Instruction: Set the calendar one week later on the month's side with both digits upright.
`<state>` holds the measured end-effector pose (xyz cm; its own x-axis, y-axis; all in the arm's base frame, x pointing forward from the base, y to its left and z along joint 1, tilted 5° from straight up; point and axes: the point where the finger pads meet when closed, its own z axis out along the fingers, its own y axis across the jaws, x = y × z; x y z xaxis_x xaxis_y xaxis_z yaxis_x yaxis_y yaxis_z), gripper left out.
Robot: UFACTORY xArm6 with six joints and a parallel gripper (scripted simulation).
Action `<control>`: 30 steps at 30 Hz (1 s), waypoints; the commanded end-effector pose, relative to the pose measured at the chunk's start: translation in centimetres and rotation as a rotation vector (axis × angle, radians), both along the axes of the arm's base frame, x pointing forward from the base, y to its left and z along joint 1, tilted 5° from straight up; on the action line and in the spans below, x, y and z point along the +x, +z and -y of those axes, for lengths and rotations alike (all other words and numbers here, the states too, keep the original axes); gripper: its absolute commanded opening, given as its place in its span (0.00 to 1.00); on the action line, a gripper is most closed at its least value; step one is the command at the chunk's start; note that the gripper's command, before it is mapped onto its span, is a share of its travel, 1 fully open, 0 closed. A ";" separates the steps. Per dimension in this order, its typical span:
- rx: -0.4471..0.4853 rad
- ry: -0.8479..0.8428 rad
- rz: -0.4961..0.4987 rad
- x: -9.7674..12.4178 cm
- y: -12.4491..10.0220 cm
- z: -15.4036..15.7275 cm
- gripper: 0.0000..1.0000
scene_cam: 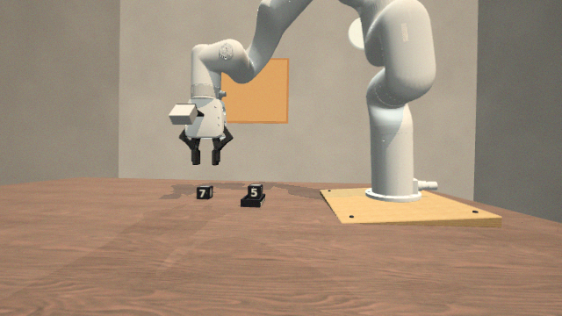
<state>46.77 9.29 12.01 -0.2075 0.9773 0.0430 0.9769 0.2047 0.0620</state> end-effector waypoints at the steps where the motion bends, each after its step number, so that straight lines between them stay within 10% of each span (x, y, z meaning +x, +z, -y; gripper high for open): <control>1: 0.001 0.000 0.004 0.1 0.1 0.0 0.49; 30: 0.001 0.000 0.004 0.4 -3.4 -0.2 0.49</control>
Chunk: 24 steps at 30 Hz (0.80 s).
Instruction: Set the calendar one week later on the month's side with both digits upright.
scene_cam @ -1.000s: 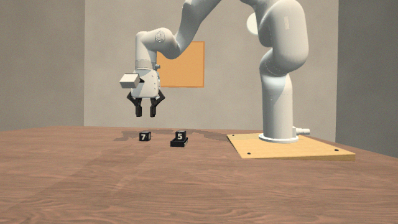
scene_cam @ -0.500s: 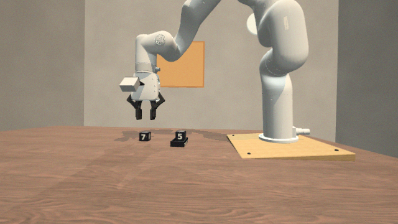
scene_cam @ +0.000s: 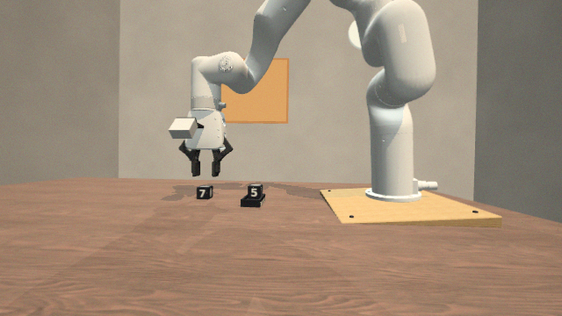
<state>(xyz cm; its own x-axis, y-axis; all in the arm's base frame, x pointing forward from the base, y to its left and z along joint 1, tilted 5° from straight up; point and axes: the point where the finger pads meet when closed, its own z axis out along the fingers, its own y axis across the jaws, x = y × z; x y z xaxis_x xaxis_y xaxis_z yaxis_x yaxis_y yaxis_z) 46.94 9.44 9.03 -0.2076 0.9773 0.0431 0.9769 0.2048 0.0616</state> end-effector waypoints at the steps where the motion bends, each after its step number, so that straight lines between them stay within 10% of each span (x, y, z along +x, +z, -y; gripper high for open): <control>1: 0.001 0.000 0.005 0.2 -0.6 -0.1 0.49; 24: 0.001 0.000 0.005 0.3 -1.9 -0.1 0.49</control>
<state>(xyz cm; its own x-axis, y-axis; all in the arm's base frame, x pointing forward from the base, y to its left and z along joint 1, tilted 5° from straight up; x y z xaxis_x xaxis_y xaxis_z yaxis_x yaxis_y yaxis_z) 47.09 9.55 6.99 -0.2076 0.9773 0.0431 0.9768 0.2048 0.0620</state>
